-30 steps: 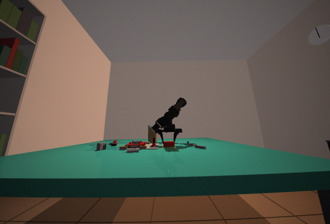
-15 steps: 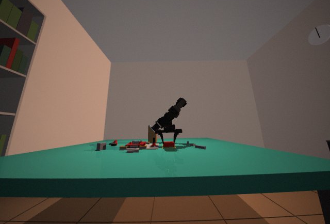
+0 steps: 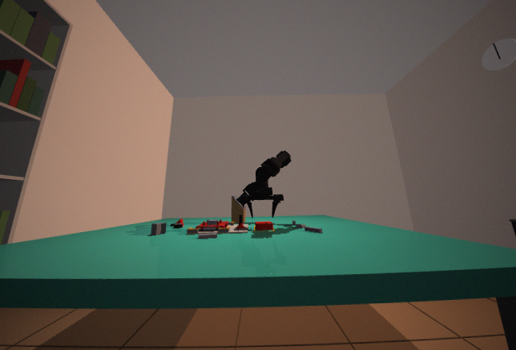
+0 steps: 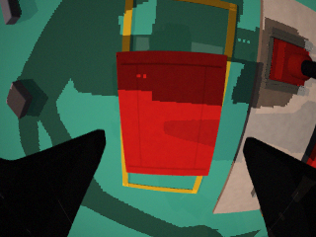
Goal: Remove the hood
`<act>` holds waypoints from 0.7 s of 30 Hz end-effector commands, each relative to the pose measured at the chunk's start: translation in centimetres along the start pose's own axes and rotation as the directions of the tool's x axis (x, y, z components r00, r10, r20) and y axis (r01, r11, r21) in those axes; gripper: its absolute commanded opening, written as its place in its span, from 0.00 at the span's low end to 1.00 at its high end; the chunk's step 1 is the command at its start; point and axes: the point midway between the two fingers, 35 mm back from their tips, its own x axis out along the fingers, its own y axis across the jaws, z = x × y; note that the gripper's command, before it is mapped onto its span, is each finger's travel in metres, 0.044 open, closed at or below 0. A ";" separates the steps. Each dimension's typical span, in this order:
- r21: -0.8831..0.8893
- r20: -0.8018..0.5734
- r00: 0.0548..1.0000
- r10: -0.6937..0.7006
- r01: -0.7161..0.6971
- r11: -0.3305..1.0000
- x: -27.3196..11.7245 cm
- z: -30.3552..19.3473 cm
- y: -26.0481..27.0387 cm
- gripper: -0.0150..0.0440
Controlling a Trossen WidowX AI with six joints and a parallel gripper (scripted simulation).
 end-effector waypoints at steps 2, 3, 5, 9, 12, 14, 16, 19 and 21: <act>-0.015 0.016 1.000 0.005 -0.005 1.000 -4.1 0.1 0.3 1.00; -0.015 0.016 1.000 0.005 -0.005 1.000 -4.1 0.1 0.3 1.00; -0.015 0.016 1.000 0.005 -0.005 1.000 -4.1 0.1 0.3 1.00; -0.015 0.016 1.000 0.005 -0.005 1.000 -4.1 0.1 0.3 1.00; -0.015 0.016 1.000 0.005 -0.005 1.000 -4.1 0.1 0.3 1.00; -0.015 0.016 1.000 0.005 -0.005 1.000 -4.1 0.1 0.3 1.00; -0.015 0.016 1.000 0.005 -0.005 1.000 -4.1 0.1 0.3 1.00; -0.015 0.016 1.000 0.005 -0.005 1.000 -4.1 0.1 0.3 1.00; -0.015 0.016 1.000 0.005 -0.005 1.000 -4.1 0.1 0.3 1.00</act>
